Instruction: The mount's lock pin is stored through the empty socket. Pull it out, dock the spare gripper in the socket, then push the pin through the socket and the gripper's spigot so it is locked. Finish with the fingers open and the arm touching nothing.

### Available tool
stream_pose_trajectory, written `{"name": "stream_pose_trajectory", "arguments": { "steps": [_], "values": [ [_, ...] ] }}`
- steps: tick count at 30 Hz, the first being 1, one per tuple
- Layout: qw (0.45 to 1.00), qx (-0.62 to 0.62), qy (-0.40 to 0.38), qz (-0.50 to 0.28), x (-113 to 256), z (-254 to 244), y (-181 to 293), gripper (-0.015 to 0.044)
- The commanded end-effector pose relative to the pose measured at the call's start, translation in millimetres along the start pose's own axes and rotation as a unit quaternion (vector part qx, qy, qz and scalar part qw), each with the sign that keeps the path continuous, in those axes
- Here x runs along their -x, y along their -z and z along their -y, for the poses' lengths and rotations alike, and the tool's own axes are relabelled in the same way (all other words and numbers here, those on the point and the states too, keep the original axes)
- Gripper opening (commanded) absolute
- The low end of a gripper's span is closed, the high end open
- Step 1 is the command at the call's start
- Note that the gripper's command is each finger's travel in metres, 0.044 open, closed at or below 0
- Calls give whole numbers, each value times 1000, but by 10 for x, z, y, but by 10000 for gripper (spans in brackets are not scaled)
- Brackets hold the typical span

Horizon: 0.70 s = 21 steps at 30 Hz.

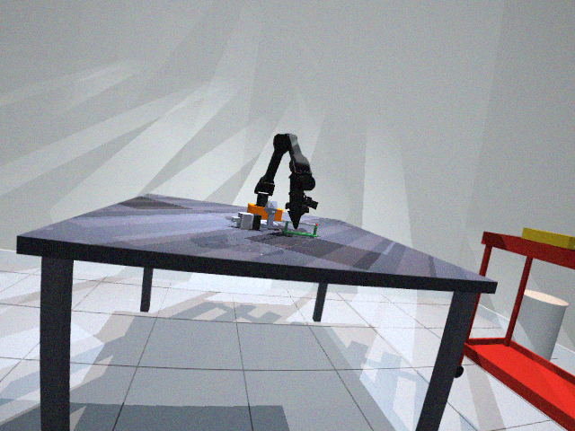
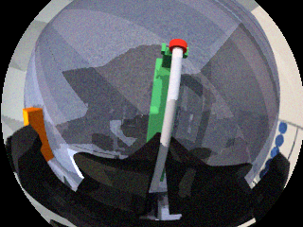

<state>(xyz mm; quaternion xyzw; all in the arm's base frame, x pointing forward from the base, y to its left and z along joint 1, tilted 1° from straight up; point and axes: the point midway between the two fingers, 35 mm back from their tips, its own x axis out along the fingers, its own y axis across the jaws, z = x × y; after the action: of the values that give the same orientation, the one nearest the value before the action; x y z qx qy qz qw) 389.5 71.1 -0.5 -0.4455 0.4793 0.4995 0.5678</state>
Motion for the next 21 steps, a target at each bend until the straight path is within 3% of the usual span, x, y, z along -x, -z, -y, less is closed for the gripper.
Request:
{"name": "stream_pose_trajectory", "arguments": {
  "steps": [1, 17, 21],
  "values": [
    [1000, 0, 0, 0, 0, 0, 0, 0],
    [1000, 0, -1, 0, 127, -4, -16, 420],
    [1000, -1, -5, -1, 220, -15, -26, 440]
  ]
}}
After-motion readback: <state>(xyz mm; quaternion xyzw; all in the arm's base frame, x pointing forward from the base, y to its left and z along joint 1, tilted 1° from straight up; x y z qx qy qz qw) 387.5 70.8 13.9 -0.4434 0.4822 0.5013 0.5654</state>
